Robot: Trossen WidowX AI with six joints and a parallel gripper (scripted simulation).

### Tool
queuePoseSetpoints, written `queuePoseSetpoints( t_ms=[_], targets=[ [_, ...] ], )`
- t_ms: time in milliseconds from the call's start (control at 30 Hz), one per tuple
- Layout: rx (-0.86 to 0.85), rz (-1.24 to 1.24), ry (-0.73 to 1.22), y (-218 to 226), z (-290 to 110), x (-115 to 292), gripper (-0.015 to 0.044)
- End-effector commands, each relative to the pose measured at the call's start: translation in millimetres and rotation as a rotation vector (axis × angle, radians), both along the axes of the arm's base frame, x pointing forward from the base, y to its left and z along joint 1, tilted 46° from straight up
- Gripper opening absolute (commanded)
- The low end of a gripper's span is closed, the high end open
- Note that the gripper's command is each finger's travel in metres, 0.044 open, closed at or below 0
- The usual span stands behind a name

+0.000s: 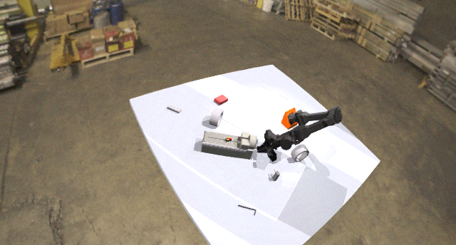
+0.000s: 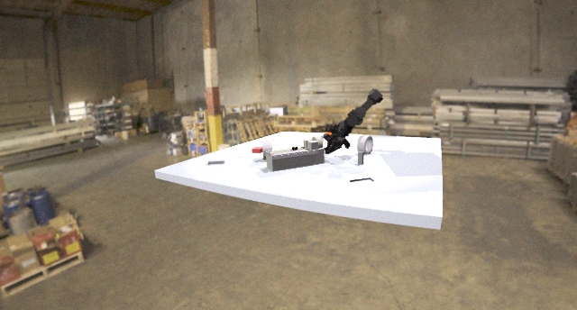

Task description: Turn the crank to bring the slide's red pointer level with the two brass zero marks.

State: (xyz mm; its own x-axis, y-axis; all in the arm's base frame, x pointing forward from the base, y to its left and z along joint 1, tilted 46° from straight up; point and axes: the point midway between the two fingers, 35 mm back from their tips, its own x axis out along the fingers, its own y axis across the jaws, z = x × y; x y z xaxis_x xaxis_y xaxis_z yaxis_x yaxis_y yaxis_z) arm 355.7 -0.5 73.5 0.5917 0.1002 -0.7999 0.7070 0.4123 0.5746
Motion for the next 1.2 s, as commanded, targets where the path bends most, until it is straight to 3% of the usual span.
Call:
queuePoseSetpoints(
  t_ms=[0,1167],
  targets=[
    [-0.004,-0.006,0.024,-3,-6,-6,0.0000],
    [-0.004,-0.006,0.025,-15,-9,-19,0.0000]
  ],
)
